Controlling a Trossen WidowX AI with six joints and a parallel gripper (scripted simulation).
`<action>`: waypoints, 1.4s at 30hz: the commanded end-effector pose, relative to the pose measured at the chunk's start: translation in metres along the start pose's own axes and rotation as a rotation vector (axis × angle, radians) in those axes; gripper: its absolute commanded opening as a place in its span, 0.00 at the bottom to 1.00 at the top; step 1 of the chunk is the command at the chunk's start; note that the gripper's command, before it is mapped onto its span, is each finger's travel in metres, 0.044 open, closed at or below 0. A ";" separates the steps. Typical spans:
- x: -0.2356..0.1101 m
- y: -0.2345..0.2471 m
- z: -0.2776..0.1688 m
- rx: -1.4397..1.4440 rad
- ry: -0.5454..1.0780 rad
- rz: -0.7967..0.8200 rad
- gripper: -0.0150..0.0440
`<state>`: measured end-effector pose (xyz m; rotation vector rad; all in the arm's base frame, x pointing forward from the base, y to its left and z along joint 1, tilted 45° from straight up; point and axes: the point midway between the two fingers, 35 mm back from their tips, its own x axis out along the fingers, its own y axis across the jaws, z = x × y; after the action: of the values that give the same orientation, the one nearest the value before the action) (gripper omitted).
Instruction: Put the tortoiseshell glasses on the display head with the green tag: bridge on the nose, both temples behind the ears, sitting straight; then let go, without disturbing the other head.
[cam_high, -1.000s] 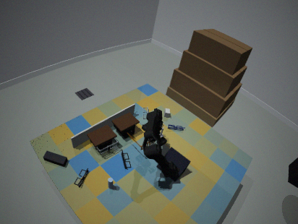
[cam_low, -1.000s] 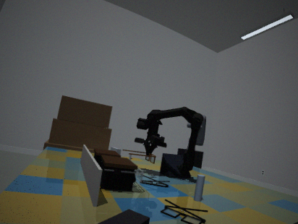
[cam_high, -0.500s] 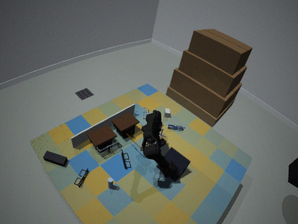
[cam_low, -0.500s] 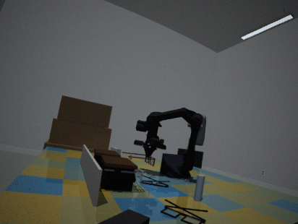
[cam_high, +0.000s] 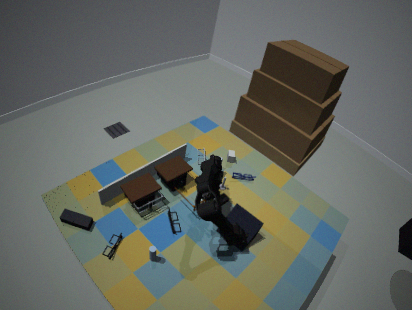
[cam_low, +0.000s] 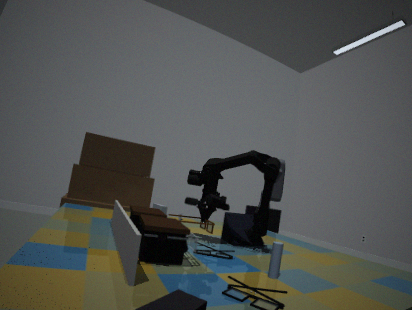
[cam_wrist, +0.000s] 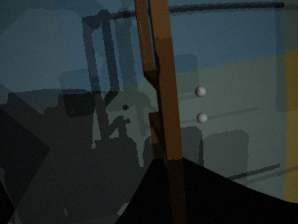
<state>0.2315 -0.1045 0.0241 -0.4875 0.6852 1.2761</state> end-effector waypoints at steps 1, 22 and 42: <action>0.004 0.001 0.002 0.005 -0.006 0.001 0.25; 0.005 -0.022 0.003 0.004 -0.006 -0.010 0.25; 0.005 -0.053 0.003 0.003 -0.006 -0.003 0.25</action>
<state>0.2798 -0.1116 0.0212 -0.4914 0.6821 1.2718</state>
